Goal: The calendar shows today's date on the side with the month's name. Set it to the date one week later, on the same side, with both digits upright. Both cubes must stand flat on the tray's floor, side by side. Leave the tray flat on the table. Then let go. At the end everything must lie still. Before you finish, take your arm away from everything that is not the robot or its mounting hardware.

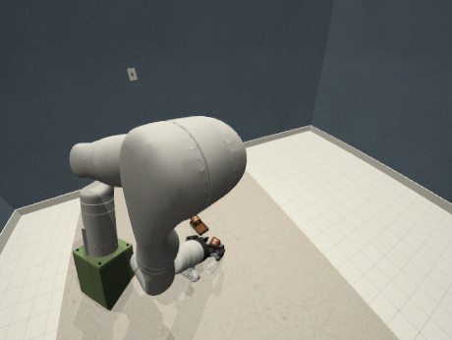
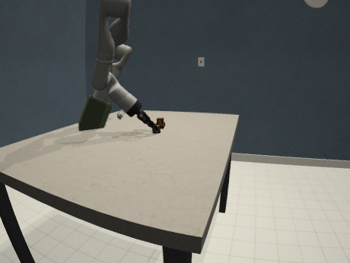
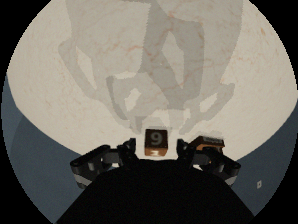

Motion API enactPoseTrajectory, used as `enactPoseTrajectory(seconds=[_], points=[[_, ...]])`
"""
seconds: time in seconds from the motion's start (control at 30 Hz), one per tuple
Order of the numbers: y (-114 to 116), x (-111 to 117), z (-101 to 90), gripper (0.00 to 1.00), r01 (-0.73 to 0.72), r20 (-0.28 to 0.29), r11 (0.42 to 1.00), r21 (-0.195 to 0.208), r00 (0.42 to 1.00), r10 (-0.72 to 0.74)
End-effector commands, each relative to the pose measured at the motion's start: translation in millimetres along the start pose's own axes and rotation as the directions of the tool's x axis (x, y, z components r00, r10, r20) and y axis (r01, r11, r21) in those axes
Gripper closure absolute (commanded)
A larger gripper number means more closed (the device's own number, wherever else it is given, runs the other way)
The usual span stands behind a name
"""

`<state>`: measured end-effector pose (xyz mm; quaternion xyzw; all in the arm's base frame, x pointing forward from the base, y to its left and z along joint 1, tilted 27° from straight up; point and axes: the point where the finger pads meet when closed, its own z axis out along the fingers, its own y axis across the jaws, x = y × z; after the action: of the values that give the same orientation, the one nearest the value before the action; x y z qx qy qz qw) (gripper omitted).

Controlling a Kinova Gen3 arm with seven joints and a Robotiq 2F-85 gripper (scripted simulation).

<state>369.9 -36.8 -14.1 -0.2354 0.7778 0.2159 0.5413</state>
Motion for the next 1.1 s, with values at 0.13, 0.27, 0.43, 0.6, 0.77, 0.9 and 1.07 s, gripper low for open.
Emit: enactPoseTrajectory(seconds=[0.13, 0.27, 0.43, 0.6, 0.77, 0.9, 1.07], points=[[-1.2, -11.0, -11.0, 0.31, 0.003, 0.000, 1.000, 0.003, 1.000, -0.003], [-1.1, -20.6, -20.7, 0.31, 0.003, 0.000, 1.000, 0.003, 1.000, -0.003], [-1.1, -28.1, -28.1, 0.31, 0.003, 0.000, 1.000, 0.003, 1.000, -0.003], [-1.0, -38.8, -38.8, 0.31, 0.003, 0.000, 1.000, 0.003, 1.000, -0.003], [-1.0, -45.5, -45.5, 0.31, 0.003, 0.000, 1.000, 0.003, 1.000, -0.003], [-1.0, -46.8, -46.8, 0.31, 0.003, 0.000, 1.000, 0.003, 1.000, -0.003], [-1.0, -47.7, -47.7, 0.31, 0.003, 0.000, 1.000, 0.003, 1.000, -0.003]])
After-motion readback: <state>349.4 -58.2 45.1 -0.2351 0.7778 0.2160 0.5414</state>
